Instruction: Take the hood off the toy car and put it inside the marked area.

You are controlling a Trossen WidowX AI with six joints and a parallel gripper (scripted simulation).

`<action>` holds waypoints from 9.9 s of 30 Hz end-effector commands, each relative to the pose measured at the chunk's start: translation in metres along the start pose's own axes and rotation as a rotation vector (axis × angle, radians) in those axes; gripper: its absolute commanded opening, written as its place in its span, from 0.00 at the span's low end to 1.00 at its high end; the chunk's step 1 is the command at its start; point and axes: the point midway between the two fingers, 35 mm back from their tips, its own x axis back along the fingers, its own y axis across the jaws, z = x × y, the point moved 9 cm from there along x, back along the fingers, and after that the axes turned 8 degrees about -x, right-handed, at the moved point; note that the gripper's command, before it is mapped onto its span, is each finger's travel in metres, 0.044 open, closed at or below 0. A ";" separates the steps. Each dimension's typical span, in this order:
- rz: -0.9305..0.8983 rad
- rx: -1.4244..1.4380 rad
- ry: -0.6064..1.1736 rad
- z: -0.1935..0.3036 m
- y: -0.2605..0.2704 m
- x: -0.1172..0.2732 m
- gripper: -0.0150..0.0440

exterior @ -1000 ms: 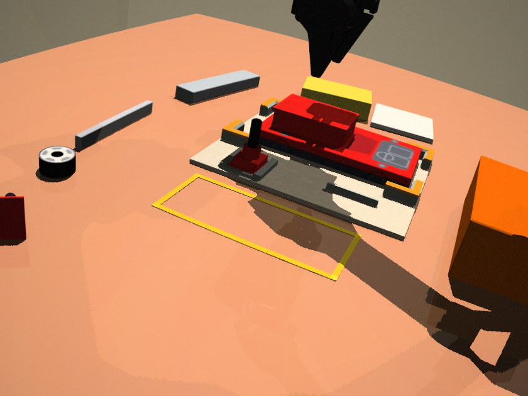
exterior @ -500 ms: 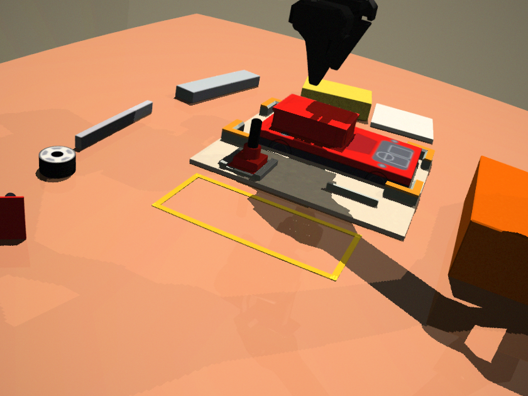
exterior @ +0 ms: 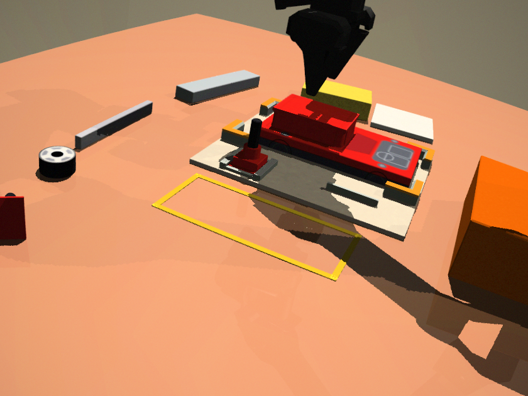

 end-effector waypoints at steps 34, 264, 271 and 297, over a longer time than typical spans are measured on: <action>0.004 -0.005 0.009 0.000 0.000 -0.031 1.00; -0.018 -0.001 0.009 0.042 0.205 -0.028 0.25; -0.018 -0.001 0.009 0.042 0.205 -0.034 0.25; -0.018 -0.001 0.009 0.044 0.204 -0.051 0.25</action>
